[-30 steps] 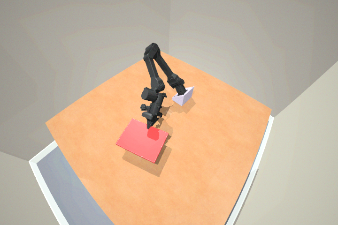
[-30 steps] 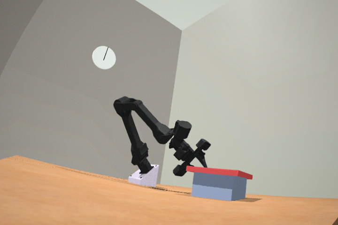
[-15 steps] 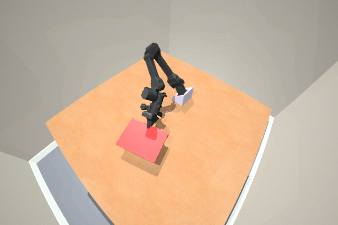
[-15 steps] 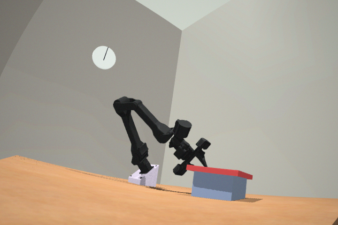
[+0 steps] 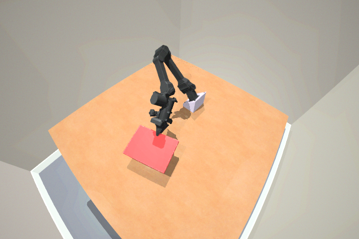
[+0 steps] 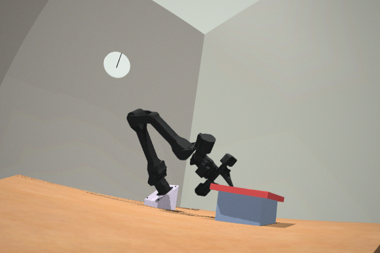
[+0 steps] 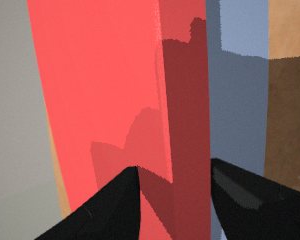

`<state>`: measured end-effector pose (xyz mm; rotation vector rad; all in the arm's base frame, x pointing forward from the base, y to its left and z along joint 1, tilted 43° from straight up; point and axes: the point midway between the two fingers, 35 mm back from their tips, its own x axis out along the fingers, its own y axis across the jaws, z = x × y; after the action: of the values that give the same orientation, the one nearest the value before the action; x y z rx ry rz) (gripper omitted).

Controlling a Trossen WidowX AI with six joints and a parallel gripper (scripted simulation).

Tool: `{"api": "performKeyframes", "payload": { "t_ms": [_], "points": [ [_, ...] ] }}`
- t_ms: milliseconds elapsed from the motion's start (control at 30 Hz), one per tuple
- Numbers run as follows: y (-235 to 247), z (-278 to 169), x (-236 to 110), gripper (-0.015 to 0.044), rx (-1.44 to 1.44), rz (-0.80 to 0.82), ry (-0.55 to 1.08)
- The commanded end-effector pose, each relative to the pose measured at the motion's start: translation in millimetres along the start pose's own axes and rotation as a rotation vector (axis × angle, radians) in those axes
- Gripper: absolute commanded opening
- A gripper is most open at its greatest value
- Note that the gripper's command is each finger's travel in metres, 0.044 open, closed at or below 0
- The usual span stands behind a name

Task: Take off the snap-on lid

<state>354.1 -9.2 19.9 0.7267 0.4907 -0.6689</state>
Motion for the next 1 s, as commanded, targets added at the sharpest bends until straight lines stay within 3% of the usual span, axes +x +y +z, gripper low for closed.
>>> {"api": "performKeyframes", "payload": {
  "t_ms": [0,967],
  "points": [
    [1.0,0.0,-0.7,0.0,0.002,-0.002,-0.002],
    [1.8,0.0,1.6,0.0,0.0,0.0,0.0]
  ]
}}
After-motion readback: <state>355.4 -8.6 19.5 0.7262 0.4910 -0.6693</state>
